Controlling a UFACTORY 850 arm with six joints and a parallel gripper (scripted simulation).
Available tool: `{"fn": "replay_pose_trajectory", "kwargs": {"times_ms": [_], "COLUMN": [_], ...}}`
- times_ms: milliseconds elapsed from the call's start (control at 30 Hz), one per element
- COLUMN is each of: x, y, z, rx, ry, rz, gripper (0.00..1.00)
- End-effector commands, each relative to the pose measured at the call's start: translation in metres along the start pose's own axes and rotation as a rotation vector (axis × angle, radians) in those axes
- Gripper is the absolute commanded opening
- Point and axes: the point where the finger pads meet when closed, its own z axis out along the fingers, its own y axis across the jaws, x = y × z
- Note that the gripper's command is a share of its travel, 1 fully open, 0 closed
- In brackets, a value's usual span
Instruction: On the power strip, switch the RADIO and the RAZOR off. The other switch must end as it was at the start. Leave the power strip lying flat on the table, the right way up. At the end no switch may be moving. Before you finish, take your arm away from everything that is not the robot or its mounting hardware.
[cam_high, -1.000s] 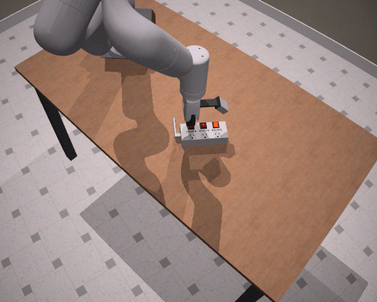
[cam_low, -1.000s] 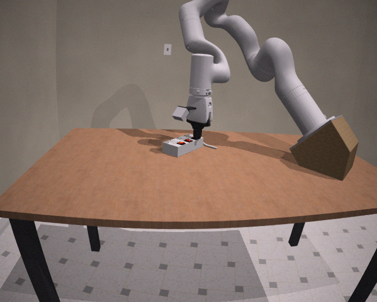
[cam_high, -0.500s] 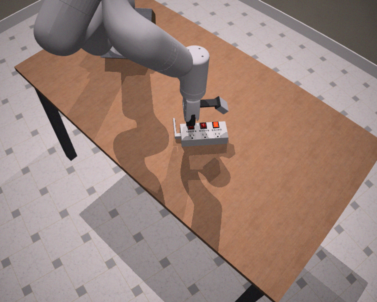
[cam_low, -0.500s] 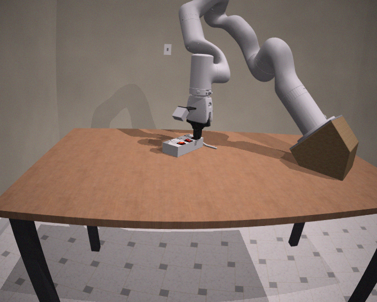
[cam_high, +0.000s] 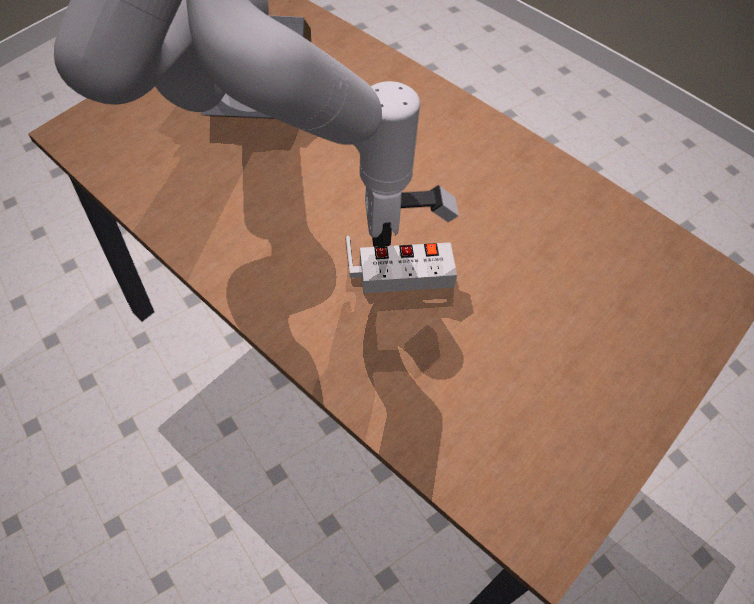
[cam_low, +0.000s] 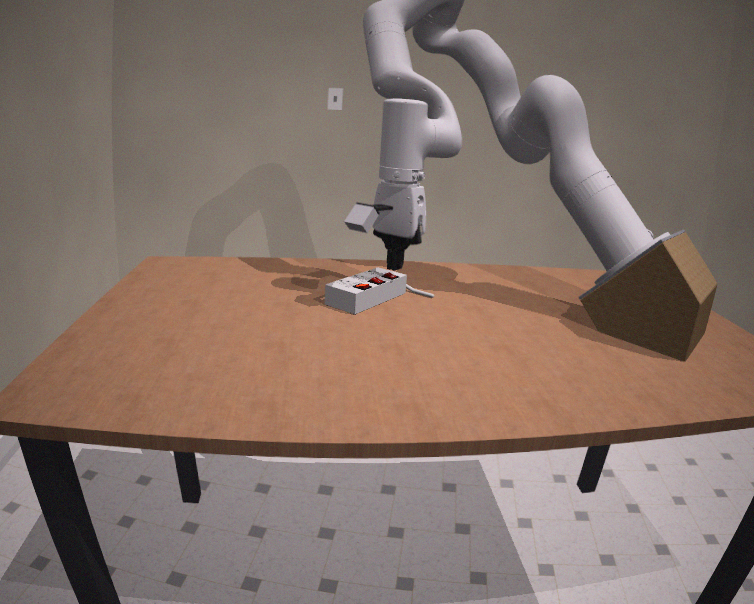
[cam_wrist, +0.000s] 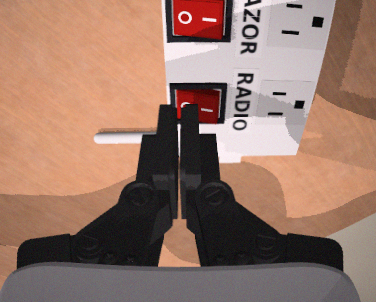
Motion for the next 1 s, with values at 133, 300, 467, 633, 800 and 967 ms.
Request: {"fn": "replay_pose_trajectory", "kwargs": {"times_ms": [133,300,467,633,800,967], "x": [0.0003,0.0003,0.0003,0.0003,0.0003,0.0003], "y": [0.0001,0.0001,0.0001,0.0001,0.0001,0.0001], "z": [-0.0192,-0.0218,-0.0218,-0.0218,-0.0218,-0.0225], "rx": [0.001,0.001,0.001,0.001,0.001,0.001], "ry": [0.0,0.0,0.0,0.0,0.0,0.0], "rz": [0.0,0.0,0.0,0.0,0.0,0.0], "gripper": [0.0,0.0,0.0,0.0,0.0,1.0]}}
